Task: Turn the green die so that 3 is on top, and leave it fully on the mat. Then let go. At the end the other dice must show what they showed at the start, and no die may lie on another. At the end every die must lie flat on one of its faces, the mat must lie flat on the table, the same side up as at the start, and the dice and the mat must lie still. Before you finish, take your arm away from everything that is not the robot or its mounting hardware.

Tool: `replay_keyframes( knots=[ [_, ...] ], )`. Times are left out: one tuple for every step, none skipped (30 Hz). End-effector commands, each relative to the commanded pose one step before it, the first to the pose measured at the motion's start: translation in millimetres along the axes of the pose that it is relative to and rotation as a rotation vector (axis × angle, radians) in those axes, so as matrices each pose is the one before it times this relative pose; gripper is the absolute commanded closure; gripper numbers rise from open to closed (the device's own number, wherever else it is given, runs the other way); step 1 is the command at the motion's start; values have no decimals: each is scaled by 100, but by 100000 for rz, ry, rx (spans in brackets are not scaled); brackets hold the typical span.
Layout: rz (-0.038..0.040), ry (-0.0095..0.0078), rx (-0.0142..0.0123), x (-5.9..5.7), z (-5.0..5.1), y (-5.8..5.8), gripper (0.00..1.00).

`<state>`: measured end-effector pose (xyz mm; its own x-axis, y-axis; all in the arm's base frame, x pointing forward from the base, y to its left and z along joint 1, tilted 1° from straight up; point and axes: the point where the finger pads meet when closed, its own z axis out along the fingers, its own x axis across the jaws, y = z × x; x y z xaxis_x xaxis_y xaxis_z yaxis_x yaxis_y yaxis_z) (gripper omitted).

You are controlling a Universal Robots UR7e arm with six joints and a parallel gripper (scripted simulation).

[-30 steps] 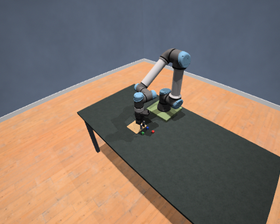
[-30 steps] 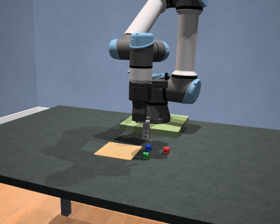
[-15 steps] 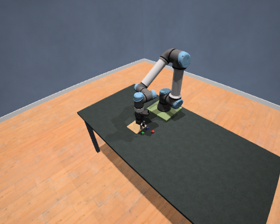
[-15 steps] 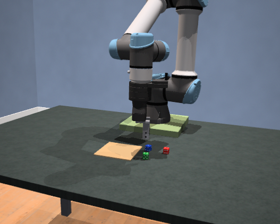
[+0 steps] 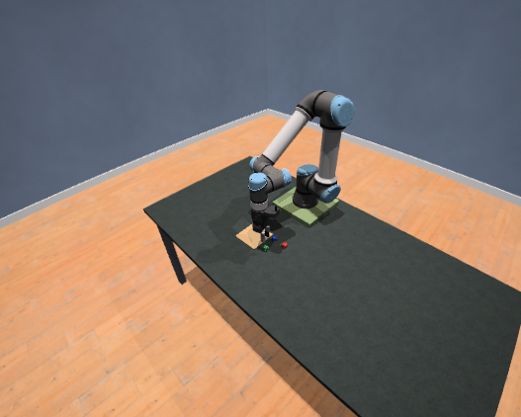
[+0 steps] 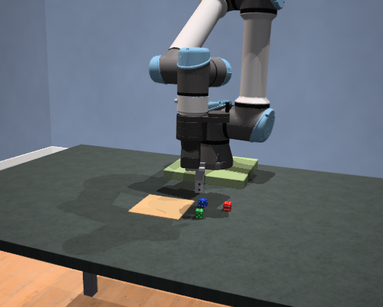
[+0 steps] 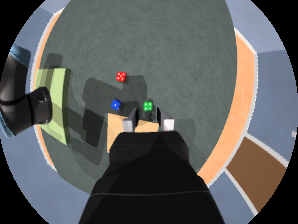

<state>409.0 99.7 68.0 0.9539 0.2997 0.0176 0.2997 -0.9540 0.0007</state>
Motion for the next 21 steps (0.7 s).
replay_keyframes(
  knots=[
    [1, 106, -40, 34, 410, 14, 30],
    [0, 0, 0, 0, 0, 0, 30],
    [0, 0, 0, 1, 129, 0, 30],
    [0, 0, 0, 0, 135, 0, 30],
    [0, 0, 0, 0, 141, 0, 30],
    [0, 0, 0, 1, 146, 0, 30],
    [0, 0, 0, 1, 151, 0, 30],
    [0, 0, 0, 0, 155, 0, 30],
    [0, 0, 0, 1, 158, 0, 30],
    [0, 0, 0, 1, 161, 0, 30],
    [0, 0, 0, 0, 163, 0, 30],
    [0, 0, 0, 1, 164, 0, 30],
    [0, 0, 0, 1, 164, 0, 30],
    [0, 0, 0, 0, 164, 0, 30],
    [0, 0, 0, 1, 163, 0, 30],
    [0, 0, 0, 0, 161, 0, 30],
    [0, 0, 0, 0, 159, 0, 30],
    [0, 0, 0, 0, 0, 0, 30],
    [0, 0, 0, 0, 0, 0, 30],
    [0, 0, 0, 1, 155, 0, 30],
    [0, 0, 0, 0, 152, 0, 30]
  ],
)
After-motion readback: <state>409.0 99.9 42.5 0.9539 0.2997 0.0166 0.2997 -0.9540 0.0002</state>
